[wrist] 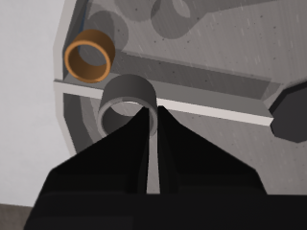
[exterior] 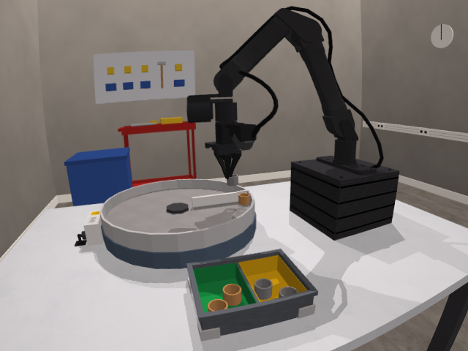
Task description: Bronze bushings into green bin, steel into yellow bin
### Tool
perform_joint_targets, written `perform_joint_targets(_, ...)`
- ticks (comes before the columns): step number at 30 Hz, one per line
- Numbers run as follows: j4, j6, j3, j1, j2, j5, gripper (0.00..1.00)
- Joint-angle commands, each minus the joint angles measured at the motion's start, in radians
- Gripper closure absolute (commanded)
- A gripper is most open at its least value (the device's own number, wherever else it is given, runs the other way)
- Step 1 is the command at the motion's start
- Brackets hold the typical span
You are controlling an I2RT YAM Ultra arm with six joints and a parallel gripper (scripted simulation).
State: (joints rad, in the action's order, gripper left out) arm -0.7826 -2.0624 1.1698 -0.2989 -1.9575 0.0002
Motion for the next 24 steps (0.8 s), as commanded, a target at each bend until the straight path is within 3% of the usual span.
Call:
perform_joint_targets(1,-0.017,0.011,0.020,0.014,0.031,0.002,1.00)
perform_joint_targets(11,0.002,0.081,-0.034,0.084,0.042,0.000,1.00)
perform_joint_targets(22,-0.007,0.327,-0.004,0.335,0.037,-0.006,1.00)
perform_joint_targets(24,-0.007,0.327,-0.004,0.335,0.037,-0.006,1.00)
